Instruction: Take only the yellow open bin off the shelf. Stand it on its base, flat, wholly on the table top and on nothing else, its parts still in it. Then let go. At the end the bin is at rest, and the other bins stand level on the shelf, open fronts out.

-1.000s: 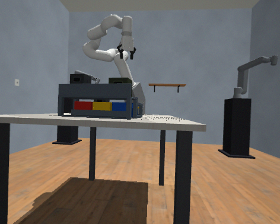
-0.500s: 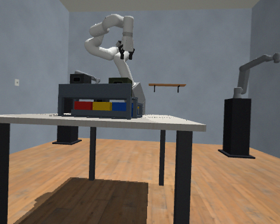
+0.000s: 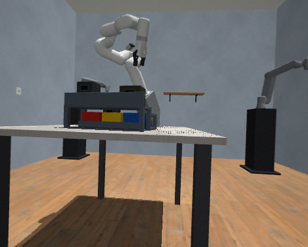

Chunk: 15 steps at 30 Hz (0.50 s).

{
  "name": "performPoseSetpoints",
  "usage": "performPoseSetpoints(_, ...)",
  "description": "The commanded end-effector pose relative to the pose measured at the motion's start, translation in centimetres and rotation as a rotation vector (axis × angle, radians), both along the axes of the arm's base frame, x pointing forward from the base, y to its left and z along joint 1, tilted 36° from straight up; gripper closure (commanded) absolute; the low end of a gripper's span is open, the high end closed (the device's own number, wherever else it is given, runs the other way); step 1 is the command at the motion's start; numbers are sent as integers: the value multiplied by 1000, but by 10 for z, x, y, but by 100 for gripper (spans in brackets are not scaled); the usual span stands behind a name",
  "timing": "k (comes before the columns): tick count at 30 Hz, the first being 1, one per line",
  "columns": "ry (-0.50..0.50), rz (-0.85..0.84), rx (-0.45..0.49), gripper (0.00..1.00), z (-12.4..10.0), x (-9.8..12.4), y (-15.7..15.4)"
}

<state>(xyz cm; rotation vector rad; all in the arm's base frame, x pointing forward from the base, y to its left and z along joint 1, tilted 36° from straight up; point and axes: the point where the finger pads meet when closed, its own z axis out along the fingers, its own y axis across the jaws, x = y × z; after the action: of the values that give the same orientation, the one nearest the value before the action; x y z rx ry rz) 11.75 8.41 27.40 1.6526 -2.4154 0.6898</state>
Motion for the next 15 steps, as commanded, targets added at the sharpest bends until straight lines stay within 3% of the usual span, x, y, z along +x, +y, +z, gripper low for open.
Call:
performPoseSetpoints(1, 3, 4, 1, 0, 1, 0, 0)
performPoseSetpoints(5, 3, 4, 1, 0, 1, 0, 0)
performPoseSetpoints(10, 150, 184, -112, 0, 0, 2, 0)
performPoseSetpoints(15, 150, 184, -112, 0, 0, 2, 0)
